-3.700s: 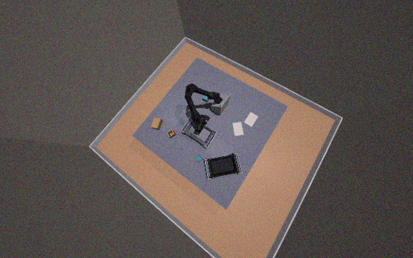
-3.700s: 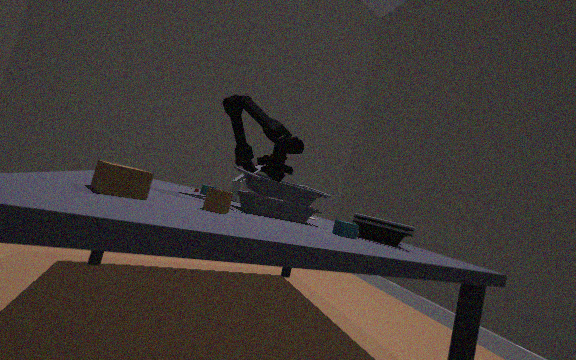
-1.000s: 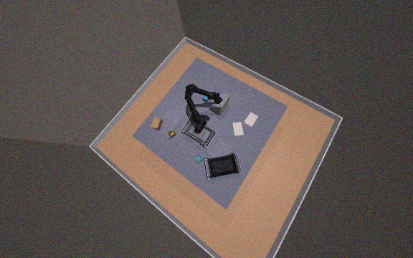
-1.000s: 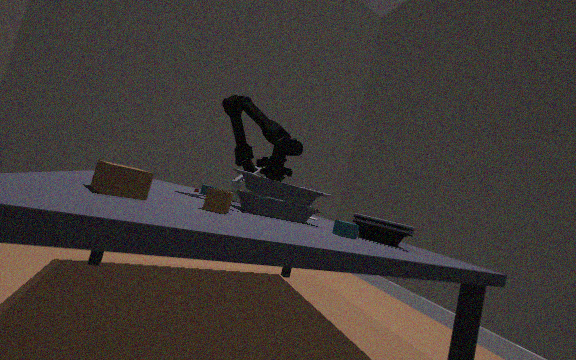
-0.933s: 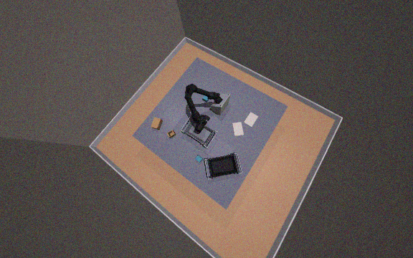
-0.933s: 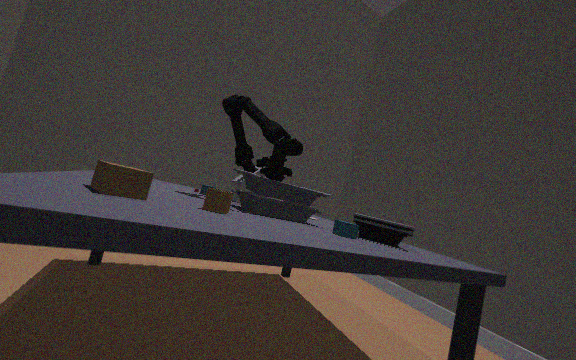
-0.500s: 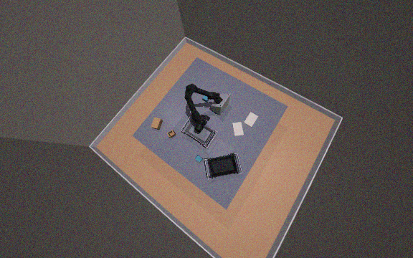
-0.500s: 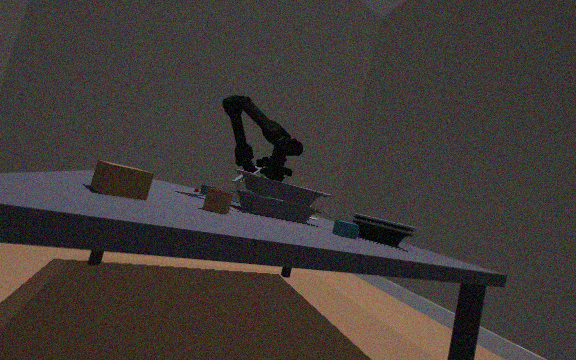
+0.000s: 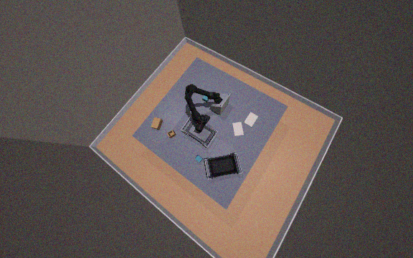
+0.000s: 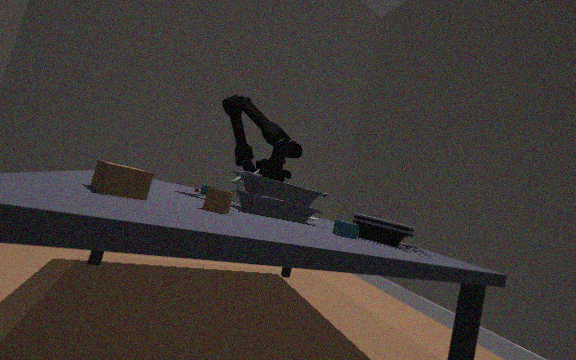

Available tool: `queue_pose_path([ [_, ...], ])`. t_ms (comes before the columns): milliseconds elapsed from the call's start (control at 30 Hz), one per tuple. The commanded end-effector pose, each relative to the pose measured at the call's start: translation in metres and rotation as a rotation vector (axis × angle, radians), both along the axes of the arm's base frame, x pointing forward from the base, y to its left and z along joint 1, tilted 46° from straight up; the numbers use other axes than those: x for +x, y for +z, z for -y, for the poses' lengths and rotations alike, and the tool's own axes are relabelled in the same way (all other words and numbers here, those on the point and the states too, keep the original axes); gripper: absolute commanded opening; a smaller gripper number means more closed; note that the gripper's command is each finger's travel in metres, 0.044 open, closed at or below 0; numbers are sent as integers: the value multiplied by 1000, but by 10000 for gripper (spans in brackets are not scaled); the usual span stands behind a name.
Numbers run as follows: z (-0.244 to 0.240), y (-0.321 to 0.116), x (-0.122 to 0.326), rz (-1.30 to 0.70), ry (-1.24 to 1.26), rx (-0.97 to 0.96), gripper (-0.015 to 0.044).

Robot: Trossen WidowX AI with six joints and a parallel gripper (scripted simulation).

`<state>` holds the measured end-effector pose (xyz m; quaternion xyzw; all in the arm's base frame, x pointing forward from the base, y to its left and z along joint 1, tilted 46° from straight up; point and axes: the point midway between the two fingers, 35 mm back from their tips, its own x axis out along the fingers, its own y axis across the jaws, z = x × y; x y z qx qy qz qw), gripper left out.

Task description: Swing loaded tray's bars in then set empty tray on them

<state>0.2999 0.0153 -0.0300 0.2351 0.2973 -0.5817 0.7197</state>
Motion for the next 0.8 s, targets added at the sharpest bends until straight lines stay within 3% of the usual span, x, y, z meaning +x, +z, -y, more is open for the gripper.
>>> queue_pose_path([
  [0, 1, -1, -2, -10, 2, -1, 264],
  [400, 1, -1, -2, -10, 2, -1, 440],
  [767, -14, 11, 0, -4, 2, 4, 440],
])
